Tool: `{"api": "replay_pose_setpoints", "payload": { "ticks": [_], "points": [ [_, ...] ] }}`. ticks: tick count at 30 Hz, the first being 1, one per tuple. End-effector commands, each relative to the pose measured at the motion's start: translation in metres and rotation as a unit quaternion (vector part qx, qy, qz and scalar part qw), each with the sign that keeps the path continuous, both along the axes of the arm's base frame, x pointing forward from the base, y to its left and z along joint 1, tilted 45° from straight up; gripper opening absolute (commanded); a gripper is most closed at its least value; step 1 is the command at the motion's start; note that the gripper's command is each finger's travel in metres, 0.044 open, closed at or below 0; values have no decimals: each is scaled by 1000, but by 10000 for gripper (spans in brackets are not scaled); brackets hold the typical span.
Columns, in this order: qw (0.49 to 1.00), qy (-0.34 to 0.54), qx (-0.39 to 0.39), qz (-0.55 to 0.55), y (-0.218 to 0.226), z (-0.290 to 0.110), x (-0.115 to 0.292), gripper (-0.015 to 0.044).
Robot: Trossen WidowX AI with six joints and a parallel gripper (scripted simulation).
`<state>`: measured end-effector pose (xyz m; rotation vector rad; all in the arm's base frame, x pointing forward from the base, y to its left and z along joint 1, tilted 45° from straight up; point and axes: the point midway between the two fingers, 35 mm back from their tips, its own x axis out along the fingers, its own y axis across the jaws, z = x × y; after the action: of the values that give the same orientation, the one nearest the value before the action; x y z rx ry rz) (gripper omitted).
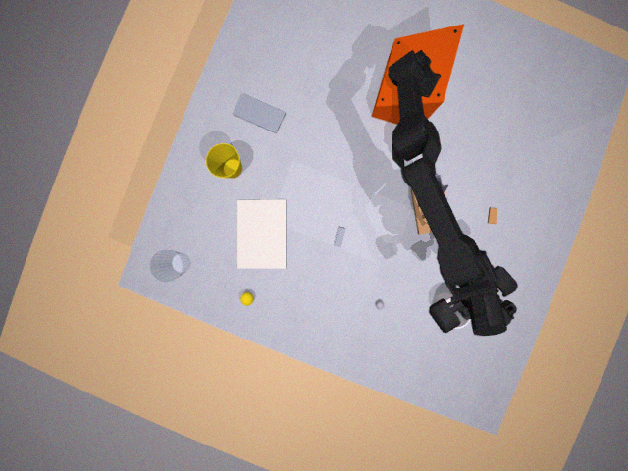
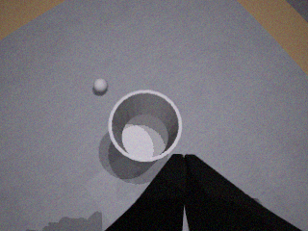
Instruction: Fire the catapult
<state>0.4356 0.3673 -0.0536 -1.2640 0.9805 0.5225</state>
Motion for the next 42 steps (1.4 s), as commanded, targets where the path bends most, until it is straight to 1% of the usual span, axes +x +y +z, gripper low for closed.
{"api": "replay_pose_setpoints", "payload": {
  "ticks": [1, 3, 11, 22, 32, 42],
  "points": [
    [1000, -1, -1, -1, 0, -1, 0, 0],
    [1000, 1, 0, -21, 0, -10, -11, 0],
    [990, -10, -5, -142, -11, -59, -80, 0],
    [956, -84, -15, -281, -52, -103, -167, 0],
    [910, -195, -4, -365, -107, -119, -231, 0],
    [858, -318, 40, -402, -167, -114, -275, 0]
  ]
}}
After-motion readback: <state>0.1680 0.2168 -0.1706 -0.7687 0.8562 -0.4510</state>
